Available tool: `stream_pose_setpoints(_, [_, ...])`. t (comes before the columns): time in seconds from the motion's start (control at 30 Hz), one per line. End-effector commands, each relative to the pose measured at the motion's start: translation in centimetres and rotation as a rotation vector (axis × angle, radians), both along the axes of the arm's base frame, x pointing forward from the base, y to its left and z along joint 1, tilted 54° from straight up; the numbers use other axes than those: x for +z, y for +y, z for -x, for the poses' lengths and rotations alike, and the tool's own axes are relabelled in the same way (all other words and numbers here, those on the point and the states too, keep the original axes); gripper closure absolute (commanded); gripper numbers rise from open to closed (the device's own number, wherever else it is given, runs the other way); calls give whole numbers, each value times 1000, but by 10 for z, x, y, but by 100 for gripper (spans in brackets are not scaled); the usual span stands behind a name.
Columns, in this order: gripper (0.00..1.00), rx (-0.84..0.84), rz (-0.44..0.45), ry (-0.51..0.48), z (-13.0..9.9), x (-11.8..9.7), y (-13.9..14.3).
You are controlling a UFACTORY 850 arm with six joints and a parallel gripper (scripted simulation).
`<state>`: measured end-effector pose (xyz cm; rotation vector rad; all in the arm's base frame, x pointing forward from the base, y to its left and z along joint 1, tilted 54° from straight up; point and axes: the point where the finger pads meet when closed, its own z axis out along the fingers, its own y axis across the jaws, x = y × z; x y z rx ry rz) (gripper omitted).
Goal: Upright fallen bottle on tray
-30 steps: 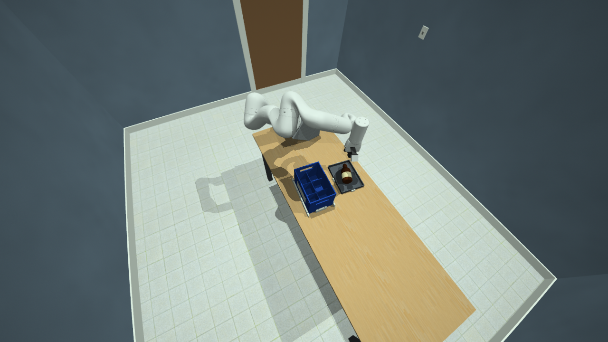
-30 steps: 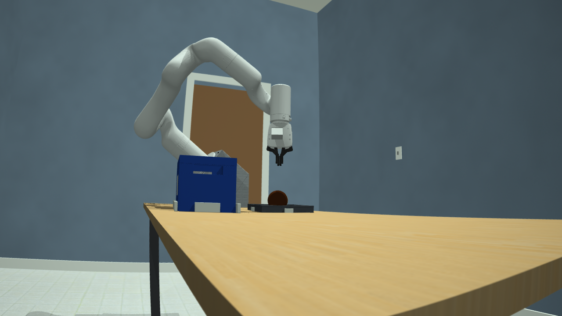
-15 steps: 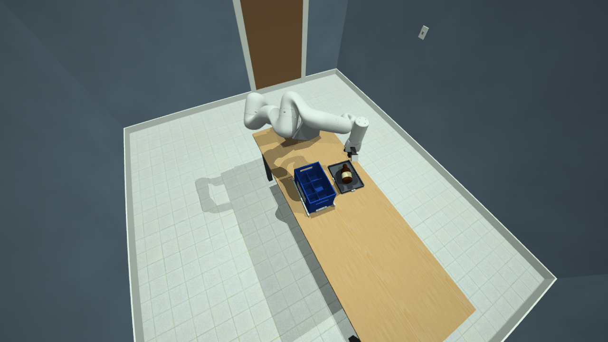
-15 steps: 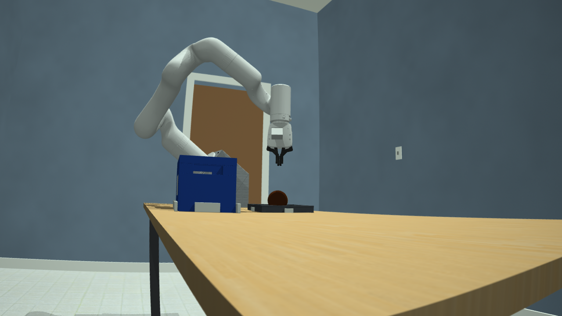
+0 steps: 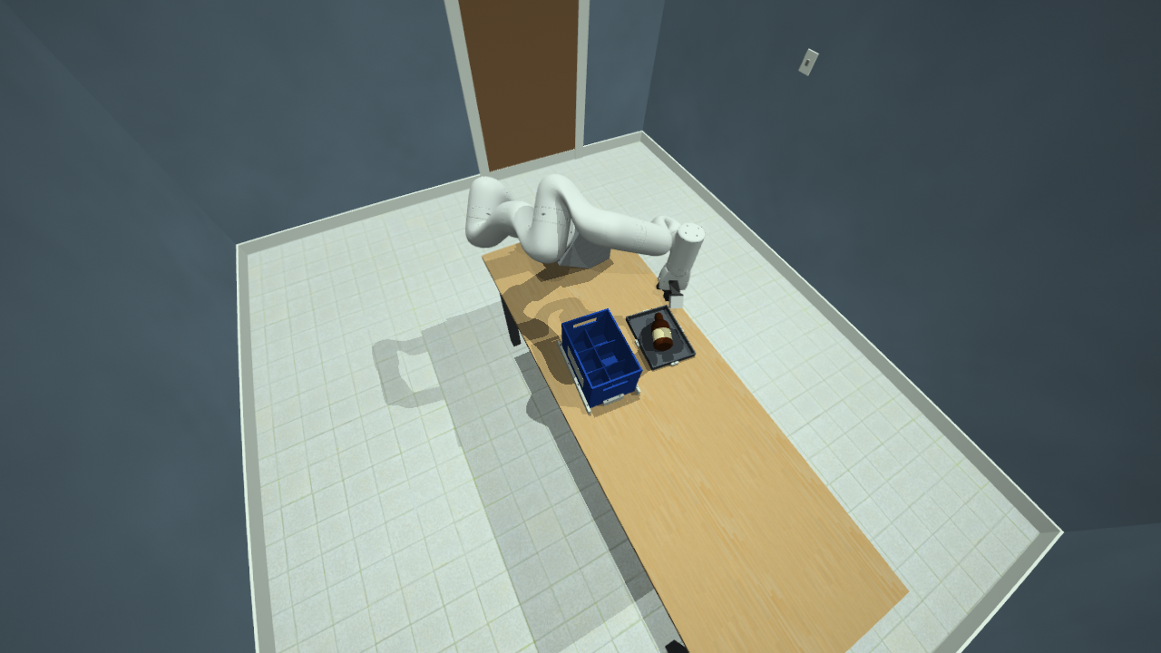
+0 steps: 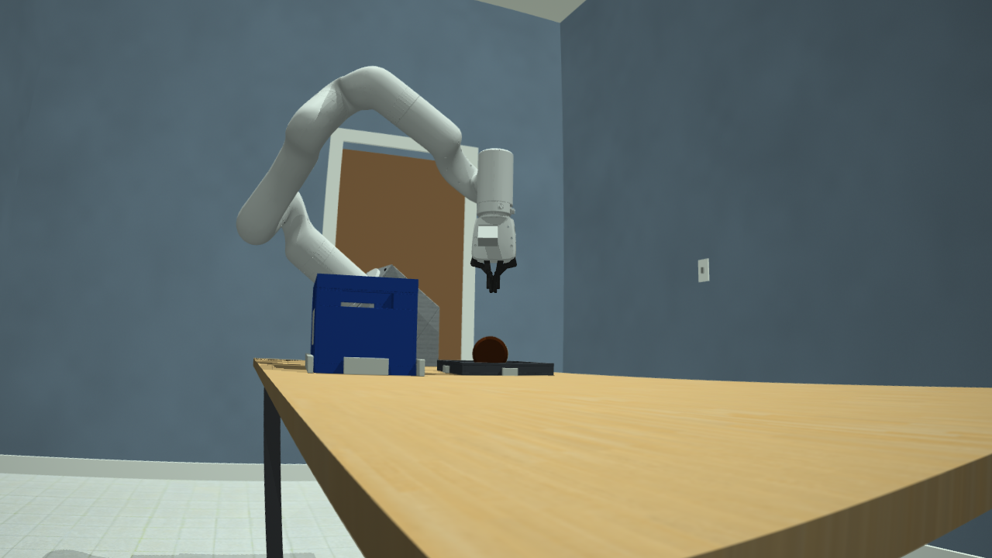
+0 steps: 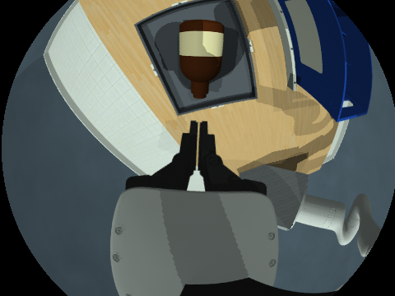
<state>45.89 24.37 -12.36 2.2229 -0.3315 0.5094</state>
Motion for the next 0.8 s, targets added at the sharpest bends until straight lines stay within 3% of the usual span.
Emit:
stream_pose_setpoints(0.0, [100,-40,-19,-55,0,0,1])
stream_pose_setpoints(0.17, [100,-92,-41,-122,0,0,1])
stream_pose_setpoints(0.3, [100,-187,-81,-247,0,0,1])
stream_pose_setpoints(0.63, [100,-350,-150,-459,0,0,1])
stream_pose_setpoints(0.73, [100,-360,-154,-472,-1,0,1])
stream_pose_setpoints(0.77, [100,-399,-171,-524,-1,0,1])
